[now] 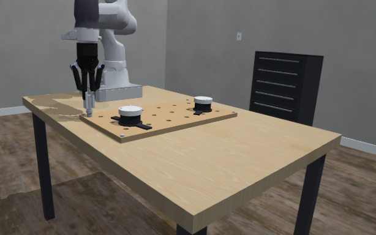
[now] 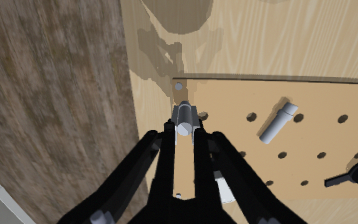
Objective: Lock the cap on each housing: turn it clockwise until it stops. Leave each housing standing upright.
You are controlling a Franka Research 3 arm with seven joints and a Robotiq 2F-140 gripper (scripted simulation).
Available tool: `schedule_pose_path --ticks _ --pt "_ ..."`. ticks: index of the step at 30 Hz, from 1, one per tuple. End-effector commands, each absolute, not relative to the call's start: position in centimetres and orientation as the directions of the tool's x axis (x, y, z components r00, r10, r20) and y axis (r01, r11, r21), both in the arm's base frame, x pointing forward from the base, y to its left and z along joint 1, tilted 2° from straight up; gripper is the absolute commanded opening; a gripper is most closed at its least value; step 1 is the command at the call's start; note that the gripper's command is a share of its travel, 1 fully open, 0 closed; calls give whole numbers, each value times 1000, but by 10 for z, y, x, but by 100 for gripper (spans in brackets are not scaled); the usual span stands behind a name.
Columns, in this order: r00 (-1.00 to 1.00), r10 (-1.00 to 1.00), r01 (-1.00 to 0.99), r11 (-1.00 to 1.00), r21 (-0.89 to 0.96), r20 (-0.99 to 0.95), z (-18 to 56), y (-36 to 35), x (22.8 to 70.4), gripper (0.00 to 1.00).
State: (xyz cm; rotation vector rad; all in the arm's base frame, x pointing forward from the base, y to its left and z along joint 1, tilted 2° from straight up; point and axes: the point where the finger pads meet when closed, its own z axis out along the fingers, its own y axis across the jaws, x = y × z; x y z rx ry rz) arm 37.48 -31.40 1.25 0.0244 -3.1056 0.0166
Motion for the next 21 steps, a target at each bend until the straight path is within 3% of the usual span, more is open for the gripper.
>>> schedule_pose_path --ticks 1,21 --pt "-999 -16 -16 1000 -9 36 12 -314 374 10" --pt "-999 -16 -16 1000 -9 36 23 -314 374 10"
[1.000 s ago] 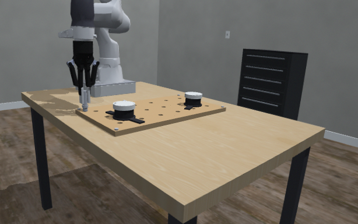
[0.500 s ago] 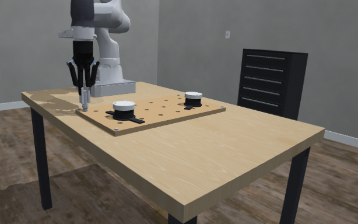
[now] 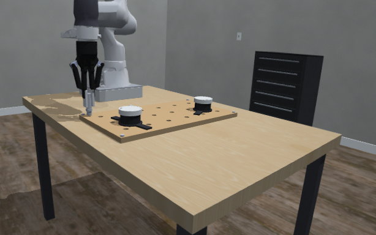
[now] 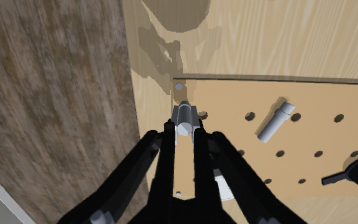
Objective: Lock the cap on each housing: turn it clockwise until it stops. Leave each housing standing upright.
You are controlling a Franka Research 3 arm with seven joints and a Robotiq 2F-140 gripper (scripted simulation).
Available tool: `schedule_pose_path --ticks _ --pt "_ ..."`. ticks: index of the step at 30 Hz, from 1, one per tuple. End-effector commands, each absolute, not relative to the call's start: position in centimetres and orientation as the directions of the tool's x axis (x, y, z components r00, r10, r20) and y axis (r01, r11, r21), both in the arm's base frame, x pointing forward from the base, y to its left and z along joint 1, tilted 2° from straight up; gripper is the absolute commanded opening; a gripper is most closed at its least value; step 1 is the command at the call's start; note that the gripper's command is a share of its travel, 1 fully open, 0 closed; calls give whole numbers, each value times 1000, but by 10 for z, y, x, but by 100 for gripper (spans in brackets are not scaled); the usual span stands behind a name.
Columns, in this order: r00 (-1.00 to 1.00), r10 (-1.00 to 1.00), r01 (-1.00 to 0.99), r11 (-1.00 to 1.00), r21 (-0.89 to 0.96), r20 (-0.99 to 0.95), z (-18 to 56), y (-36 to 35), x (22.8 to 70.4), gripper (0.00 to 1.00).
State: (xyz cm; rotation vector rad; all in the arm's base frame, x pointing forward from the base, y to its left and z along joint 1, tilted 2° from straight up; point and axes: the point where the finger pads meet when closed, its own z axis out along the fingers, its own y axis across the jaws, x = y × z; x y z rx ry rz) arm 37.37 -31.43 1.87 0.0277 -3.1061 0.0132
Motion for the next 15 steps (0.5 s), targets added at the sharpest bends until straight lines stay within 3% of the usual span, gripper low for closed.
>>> schedule_pose_path --ticks 1,15 --pt "-999 -16 -16 1000 -9 36 24 -314 374 10" --pt "-999 -16 -16 1000 -9 36 44 -314 375 10"
